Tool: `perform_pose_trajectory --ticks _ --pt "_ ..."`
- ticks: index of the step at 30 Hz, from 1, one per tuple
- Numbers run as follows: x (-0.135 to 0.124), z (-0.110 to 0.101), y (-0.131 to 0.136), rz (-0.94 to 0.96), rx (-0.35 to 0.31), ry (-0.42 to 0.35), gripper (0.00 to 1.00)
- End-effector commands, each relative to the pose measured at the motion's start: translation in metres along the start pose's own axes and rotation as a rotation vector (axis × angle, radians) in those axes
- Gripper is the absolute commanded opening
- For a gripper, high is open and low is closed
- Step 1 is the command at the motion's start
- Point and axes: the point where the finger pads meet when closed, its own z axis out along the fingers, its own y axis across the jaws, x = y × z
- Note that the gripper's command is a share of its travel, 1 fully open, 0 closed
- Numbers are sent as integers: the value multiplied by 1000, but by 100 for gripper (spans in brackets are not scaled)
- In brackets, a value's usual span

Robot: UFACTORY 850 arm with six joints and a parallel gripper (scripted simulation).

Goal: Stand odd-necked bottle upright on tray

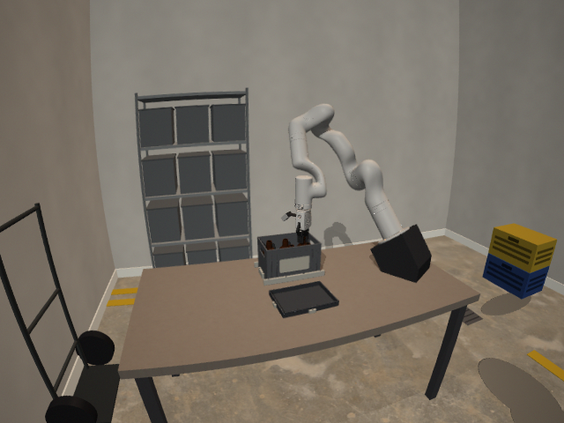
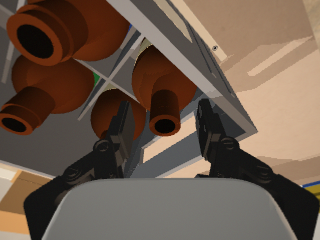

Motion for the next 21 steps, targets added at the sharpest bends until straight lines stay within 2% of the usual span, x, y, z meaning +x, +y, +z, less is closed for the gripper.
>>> perform_pose_trajectory --ticks 1,8,10,21 --pt "0 -7 0 0 1 1 65" --pt "0 -27 0 0 1 1 65" --pt "0 -27 0 0 1 1 65" --pt "0 -64 0 0 1 1 65"
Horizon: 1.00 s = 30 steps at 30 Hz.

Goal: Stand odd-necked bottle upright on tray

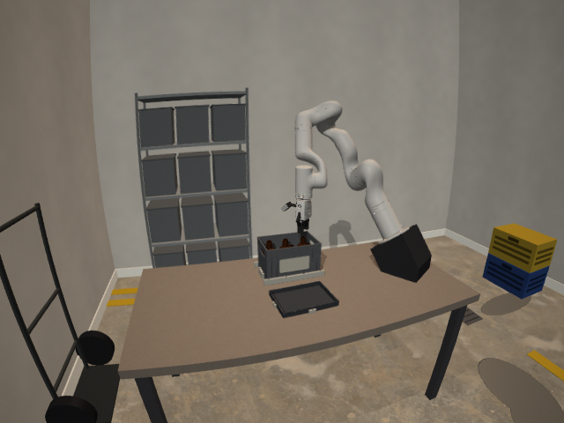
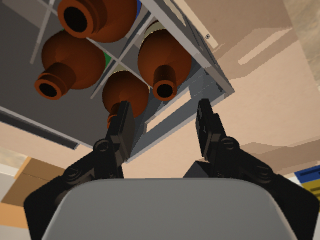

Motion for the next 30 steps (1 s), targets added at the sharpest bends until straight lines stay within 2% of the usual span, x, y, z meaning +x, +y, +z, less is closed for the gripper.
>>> perform_pose_trajectory --ticks 1,16,17,30 --pt "1 -15 0 0 -1 -1 65" --pt "1 -30 0 0 -1 -1 65" --pt "1 -30 0 0 -1 -1 0" --pt "1 -30 0 0 -1 -1 0"
